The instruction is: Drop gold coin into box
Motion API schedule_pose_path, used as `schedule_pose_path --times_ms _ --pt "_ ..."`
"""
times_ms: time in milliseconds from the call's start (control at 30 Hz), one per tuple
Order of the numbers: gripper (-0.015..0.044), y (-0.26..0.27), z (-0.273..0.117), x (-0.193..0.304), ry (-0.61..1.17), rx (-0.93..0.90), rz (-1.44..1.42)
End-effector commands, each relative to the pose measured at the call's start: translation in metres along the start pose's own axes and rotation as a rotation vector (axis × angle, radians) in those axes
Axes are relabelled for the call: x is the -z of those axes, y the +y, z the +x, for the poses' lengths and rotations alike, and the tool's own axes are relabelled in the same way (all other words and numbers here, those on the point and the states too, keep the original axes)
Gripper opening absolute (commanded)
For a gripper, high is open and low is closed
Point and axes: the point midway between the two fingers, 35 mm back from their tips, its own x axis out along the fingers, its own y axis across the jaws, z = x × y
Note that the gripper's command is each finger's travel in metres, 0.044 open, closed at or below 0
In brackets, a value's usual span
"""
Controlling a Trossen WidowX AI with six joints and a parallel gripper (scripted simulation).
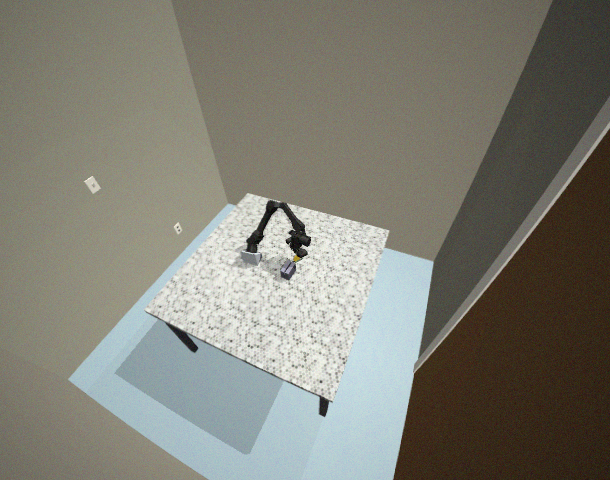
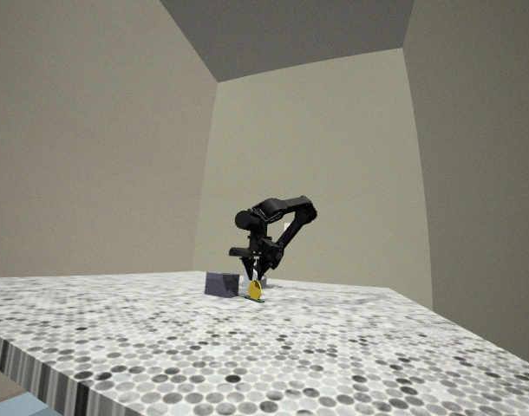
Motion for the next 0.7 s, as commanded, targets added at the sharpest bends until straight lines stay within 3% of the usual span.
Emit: schedule_pose_path --times_ms 0,667 --pt "0.0161 0.000 0.008 0.000 -0.003 -0.002 0.007" --pt "0.0161 0.001 0.041 -0.001 -0.004 -0.003 0.007"
